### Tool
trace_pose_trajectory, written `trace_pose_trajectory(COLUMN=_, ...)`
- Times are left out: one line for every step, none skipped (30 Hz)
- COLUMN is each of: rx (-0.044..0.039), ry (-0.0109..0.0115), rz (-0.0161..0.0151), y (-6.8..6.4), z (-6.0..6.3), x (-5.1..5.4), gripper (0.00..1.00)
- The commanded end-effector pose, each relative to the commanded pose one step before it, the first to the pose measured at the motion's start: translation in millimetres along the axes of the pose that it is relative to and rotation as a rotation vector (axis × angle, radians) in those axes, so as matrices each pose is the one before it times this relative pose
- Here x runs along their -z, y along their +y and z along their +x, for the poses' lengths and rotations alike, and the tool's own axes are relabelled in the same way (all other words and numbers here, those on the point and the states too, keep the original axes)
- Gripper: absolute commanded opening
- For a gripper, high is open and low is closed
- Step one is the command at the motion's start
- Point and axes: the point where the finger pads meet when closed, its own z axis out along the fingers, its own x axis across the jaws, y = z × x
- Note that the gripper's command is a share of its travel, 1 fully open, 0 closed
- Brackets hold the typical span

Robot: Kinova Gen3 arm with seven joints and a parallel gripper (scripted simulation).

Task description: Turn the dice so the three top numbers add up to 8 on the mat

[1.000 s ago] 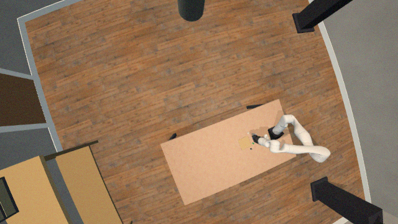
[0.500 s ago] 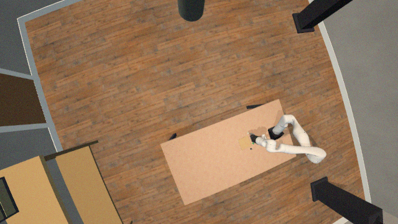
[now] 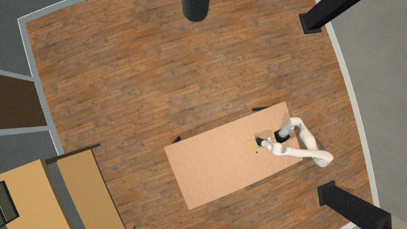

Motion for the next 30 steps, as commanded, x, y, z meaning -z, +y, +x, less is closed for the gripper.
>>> trace_pose_trajectory(rx=-0.00702, ry=-0.00112, rz=-0.00511, y=2.95, z=-0.37, x=-8.38, gripper=1.00)
trace_pose_trajectory(rx=0.00001, ry=0.00001, rz=0.00000, y=0.17, z=0.03, x=-3.97, gripper=1.00)
trace_pose_trajectory(rx=0.00000, ry=0.00000, rz=0.00000, y=0.20, z=0.03, x=-4.66, gripper=1.00)
trace_pose_trajectory(rx=0.00000, ry=0.00000, rz=0.00000, y=0.22, z=0.03, x=-5.29, gripper=1.00)
trace_pose_trajectory(rx=-0.00001, ry=-0.00001, rz=0.00000, y=0.24, z=0.03, x=-5.86, gripper=1.00)
trace_pose_trajectory(rx=0.00001, ry=0.00001, rz=0.00000, y=0.27, z=0.04, x=-6.33, gripper=1.00)
trace_pose_trajectory(rx=0.00000, ry=0.00000, rz=0.00000, y=0.28, z=0.04, x=-6.71, gripper=1.00)
trace_pose_trajectory(rx=-0.00001, ry=-0.00001, rz=0.00001, y=0.28, z=0.03, x=-6.96, gripper=1.00)
trace_pose_trajectory(rx=0.00001, ry=0.00001, rz=-0.00001, y=0.31, z=0.05, x=-7.11, gripper=1.00)
trace_pose_trajectory(rx=0.00000, ry=0.00000, rz=0.00000, y=0.00, z=0.00, x=0.00, gripper=1.00)
trace_pose_trajectory(rx=0.00000, ry=0.00000, rz=0.00000, y=0.00, z=0.00, x=0.00, gripper=1.00)
trace_pose_trajectory(rx=-0.00001, ry=-0.00001, rz=0.00000, y=0.29, z=0.04, x=-7.12, gripper=1.00)
trace_pose_trajectory(rx=0.00000, ry=0.00000, rz=0.00000, y=0.30, z=0.04, x=-7.01, gripper=1.00)
trace_pose_trajectory(rx=0.00000, ry=0.00000, rz=0.00000, y=0.28, z=0.04, x=-6.77, gripper=1.00)
trace_pose_trajectory(rx=-0.00001, ry=-0.00001, rz=0.00000, y=0.26, z=0.03, x=-6.42, gripper=1.00)
trace_pose_trajectory(rx=0.00000, ry=0.00000, rz=0.00000, y=0.25, z=0.03, x=-5.96, gripper=1.00)
trace_pose_trajectory(rx=0.00000, ry=0.00000, rz=0.00000, y=0.23, z=0.03, x=-5.40, gripper=1.00)
trace_pose_trajectory(rx=0.00000, ry=0.00000, rz=0.00000, y=0.20, z=0.03, x=-4.76, gripper=1.00)
trace_pose_trajectory(rx=-0.00001, ry=0.00000, rz=0.00000, y=0.17, z=0.02, x=-4.07, gripper=1.00)
trace_pose_trajectory(rx=0.00001, ry=0.00001, rz=-0.00001, y=0.15, z=0.02, x=-3.34, gripper=1.00)
trace_pose_trajectory(rx=0.00000, ry=0.00000, rz=0.00000, y=0.11, z=0.01, x=-2.60, gripper=1.00)
trace_pose_trajectory(rx=0.00001, ry=0.00000, rz=0.00000, y=0.08, z=0.01, x=-1.89, gripper=1.00)
trace_pose_trajectory(rx=0.00000, ry=0.00000, rz=0.00000, y=0.05, z=0.01, x=-1.24, gripper=1.00)
trace_pose_trajectory(rx=-0.00001, ry=0.00000, rz=0.00000, y=0.02, z=0.00, x=-0.68, gripper=1.00)
trace_pose_trajectory(rx=0.00000, ry=0.00000, rz=0.00000, y=0.01, z=0.00, x=-0.27, gripper=1.00)
trace_pose_trajectory(rx=0.00000, ry=0.00000, rz=0.00000, y=0.00, z=0.00, x=-0.04, gripper=1.00)
trace_pose_trajectory(rx=0.00000, ry=0.00000, rz=0.00000, y=0.00, z=0.00, x=0.00, gripper=1.00)
trace_pose_trajectory(rx=0.00000, ry=0.00000, rz=0.00000, y=0.00, z=0.00, x=0.00, gripper=1.00)
trace_pose_trajectory(rx=0.00000, ry=0.00000, rz=0.00000, y=0.00, z=0.00, x=0.00, gripper=1.00)
trace_pose_trajectory(rx=0.00000, ry=0.00000, rz=0.00000, y=0.00, z=0.00, x=0.00, gripper=1.00)
